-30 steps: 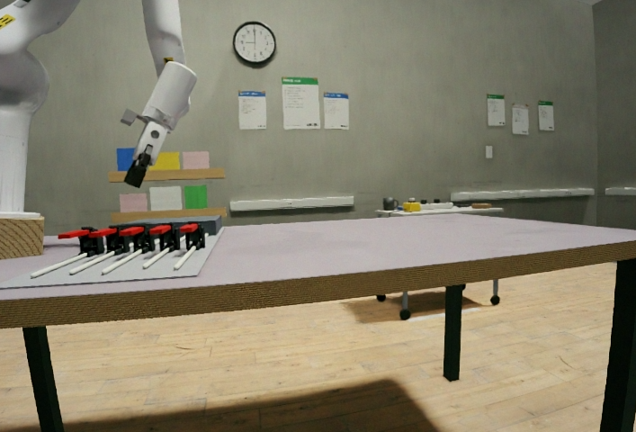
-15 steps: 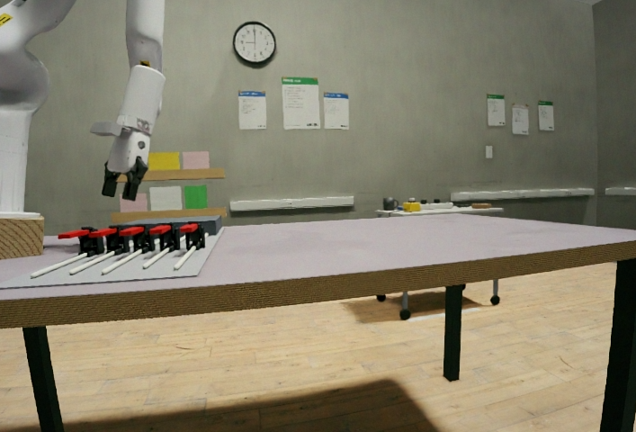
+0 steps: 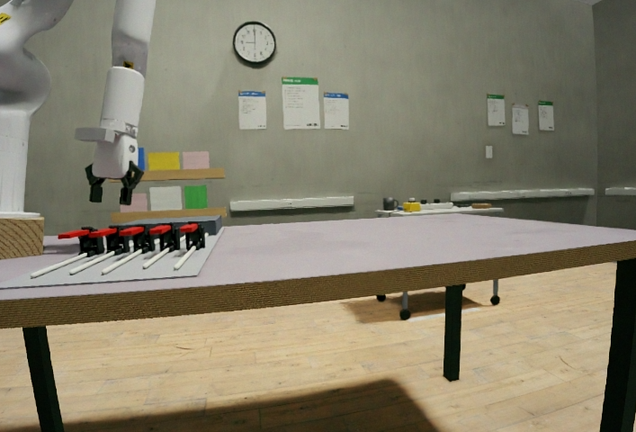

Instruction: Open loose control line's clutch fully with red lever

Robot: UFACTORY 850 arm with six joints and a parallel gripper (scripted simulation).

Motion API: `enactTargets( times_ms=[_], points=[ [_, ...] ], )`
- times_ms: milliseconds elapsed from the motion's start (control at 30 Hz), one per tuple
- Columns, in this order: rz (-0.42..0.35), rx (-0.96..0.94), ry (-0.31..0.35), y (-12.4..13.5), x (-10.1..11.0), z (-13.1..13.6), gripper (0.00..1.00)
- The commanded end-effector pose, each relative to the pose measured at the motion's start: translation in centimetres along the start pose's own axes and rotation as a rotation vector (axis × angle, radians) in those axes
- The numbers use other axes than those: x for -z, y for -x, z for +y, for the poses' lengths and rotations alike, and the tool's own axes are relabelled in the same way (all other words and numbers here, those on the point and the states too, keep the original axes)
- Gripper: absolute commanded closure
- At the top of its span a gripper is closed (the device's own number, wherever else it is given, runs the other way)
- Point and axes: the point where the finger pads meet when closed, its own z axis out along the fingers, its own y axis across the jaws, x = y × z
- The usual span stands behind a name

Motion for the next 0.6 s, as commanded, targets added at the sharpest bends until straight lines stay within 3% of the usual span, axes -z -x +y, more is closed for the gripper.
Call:
enactTargets(
  times_ms=[0,567],
  points=[
    [-0.015,0.045,-0.015,-0.1,-0.2,0.2,0.00],
    [-0.054,0.221,-0.068,-0.3,-0.8,1.3,0.00]
  ],
)
